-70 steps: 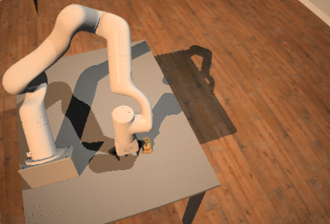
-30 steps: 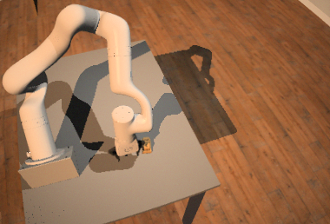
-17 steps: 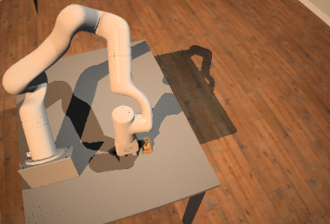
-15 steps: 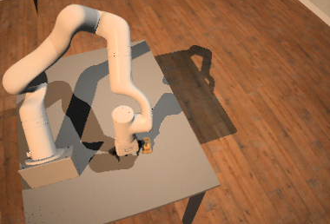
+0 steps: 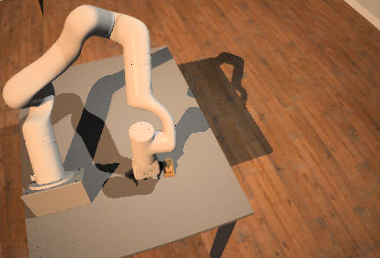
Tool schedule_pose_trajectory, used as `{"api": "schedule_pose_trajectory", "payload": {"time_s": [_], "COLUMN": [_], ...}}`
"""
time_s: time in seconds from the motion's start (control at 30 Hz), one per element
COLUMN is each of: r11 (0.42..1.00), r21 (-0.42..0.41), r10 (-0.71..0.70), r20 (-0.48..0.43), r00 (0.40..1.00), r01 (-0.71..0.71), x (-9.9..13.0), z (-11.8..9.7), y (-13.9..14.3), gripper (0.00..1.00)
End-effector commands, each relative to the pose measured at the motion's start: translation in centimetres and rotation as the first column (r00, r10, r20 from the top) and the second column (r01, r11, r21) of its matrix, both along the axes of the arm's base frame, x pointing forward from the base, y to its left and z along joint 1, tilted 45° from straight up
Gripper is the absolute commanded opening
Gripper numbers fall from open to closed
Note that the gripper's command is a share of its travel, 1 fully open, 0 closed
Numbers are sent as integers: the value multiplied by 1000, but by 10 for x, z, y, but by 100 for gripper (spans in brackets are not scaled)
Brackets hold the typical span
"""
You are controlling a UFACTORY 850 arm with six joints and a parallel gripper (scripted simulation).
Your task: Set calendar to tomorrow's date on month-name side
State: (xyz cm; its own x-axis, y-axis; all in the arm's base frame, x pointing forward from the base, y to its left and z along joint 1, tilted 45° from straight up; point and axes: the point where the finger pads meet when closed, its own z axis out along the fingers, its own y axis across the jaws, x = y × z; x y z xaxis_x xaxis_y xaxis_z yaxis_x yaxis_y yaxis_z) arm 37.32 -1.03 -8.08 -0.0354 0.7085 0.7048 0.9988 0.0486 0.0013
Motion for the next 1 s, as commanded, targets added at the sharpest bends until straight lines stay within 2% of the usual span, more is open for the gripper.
{"api": "schedule_pose_trajectory", "payload": {"time_s": [0.0,0.77,0.97], "r11": [1000,1000,1000], "r21": [-1,-1,-1], "r10": [-1,-1,-1], "r20": [1,1,1], "r00": [1000,1000,1000], "r01": [1,1,1], "x": [1,1,12], "z": [0,7,9], "y": [-1,-7,-7], "gripper": [100,100,100]}}
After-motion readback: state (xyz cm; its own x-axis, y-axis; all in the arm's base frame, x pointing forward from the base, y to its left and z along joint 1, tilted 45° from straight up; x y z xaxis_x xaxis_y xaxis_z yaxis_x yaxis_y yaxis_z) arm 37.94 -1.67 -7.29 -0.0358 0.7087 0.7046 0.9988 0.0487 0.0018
